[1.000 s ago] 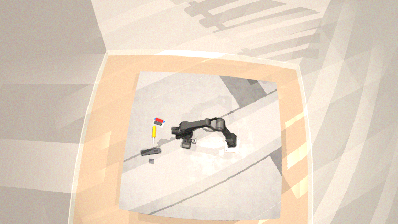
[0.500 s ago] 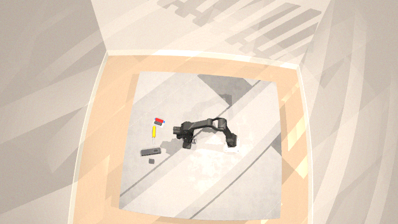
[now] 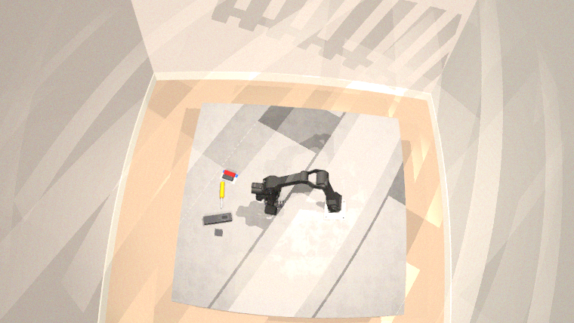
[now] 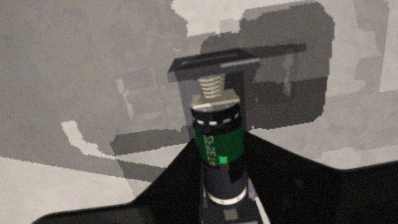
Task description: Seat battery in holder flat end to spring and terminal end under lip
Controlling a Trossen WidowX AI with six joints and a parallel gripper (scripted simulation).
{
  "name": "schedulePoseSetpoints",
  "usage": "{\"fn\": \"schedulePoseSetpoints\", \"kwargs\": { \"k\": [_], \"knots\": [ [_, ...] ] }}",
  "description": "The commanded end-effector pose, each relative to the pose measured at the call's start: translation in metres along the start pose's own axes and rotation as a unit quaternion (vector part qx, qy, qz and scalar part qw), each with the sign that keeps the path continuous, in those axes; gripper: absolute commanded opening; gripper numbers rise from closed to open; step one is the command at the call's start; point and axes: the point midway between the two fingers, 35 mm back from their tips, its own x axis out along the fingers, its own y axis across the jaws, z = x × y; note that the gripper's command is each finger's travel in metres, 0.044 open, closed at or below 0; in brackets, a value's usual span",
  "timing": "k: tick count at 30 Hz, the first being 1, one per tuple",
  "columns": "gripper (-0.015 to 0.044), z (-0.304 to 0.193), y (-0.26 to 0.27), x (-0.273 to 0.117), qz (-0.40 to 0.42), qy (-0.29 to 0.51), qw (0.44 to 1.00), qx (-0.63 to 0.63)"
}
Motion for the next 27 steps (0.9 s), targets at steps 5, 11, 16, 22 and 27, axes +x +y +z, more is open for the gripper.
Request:
{"fn": "schedulePoseSetpoints", "kwargs": {
  "k": [5,11,16,22,27],
  "knots": [
    [0.0083,-0.0062,-0.0003,0.0003,0.000,-0.003,1.000,0.001],
    [0.0083,-0.0073,-0.0003,0.0005,0.000,-0.002,1.000,0.001],
    [0.0083,-0.0072,-0.0003,0.0005,0.000,-0.003,1.000,0.001],
    [0.0162,-0.0072,-0.0003,0.0005,0.000,-0.003,1.000,0.001],
    [0.0185,-0.0072,-0.0003,-0.0021,0.000,-0.003,1.000,0.001]
  ]
}}
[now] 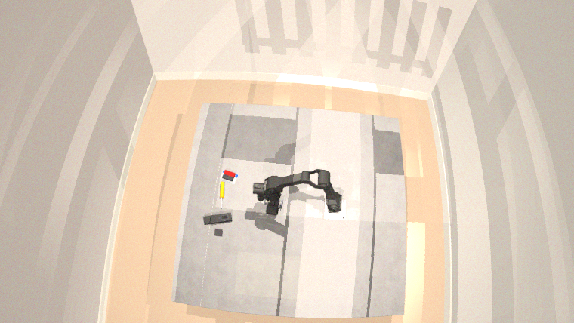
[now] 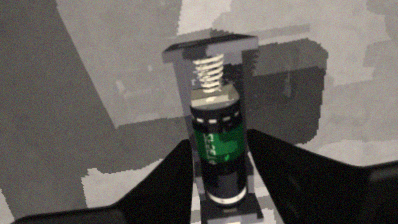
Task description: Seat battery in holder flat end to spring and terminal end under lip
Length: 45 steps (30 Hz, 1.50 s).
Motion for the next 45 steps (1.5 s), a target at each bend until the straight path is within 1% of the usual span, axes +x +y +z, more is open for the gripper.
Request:
{"fn": "schedulePoseSetpoints", "kwargs": {
  "k": [1,6,13,15,22,23,25,45],
  "knots": [
    [0.0185,0.000,0.000,-0.004,0.000,-0.001,1.000,0.001],
    [0.0185,0.000,0.000,-0.014,0.000,-0.001,1.000,0.000],
    [0.0185,0.000,0.000,-0.015,0.000,-0.001,1.000,0.000],
    [0.0238,-0.001,0.000,-0.018,0.000,0.002,1.000,0.000],
    [0.0422,-0.003,0.000,-0.077,0.000,0.000,1.000,0.000],
    [0.0440,-0.004,0.000,-0.084,0.000,-0.001,1.000,0.000],
    [0.0440,-0.006,0.000,-0.090,0.000,-0.001,1.000,0.000],
    [0.0440,-0.006,0.000,-0.090,0.000,-0.001,1.000,0.000]
  ]
}}
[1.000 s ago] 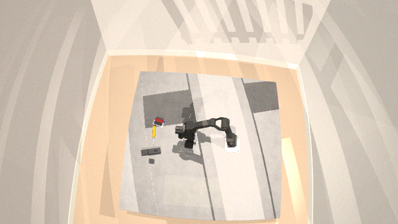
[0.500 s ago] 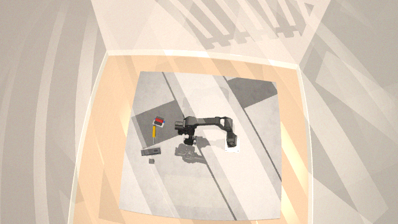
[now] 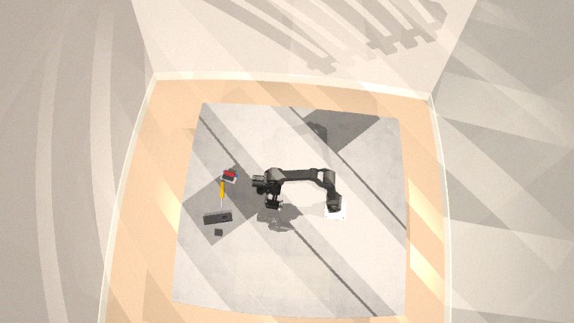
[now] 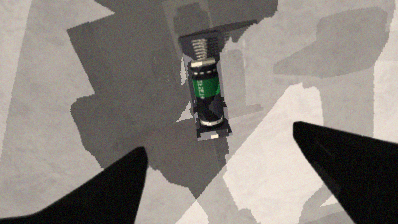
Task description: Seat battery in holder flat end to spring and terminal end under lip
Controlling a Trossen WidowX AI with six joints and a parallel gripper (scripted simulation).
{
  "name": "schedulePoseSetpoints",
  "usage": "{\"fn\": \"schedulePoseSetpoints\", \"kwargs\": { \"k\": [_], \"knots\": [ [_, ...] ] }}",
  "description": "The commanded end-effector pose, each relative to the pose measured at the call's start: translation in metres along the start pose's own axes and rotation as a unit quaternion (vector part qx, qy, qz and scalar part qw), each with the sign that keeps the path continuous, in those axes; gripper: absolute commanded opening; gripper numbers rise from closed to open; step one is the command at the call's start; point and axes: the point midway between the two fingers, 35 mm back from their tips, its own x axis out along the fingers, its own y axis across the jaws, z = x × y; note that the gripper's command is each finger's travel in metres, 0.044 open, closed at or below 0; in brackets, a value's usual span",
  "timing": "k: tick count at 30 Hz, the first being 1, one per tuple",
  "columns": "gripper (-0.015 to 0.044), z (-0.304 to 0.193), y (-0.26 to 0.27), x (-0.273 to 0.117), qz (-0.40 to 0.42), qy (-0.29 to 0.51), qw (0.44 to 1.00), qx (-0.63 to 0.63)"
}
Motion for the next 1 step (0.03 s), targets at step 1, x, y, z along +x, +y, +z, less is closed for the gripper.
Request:
{"fn": "schedulePoseSetpoints", "kwargs": {
  "k": [1],
  "knots": [
    [0.0440,-0.0001,0.0000,-0.0007,0.000,0.000,1.000,-0.001]
  ]
}}
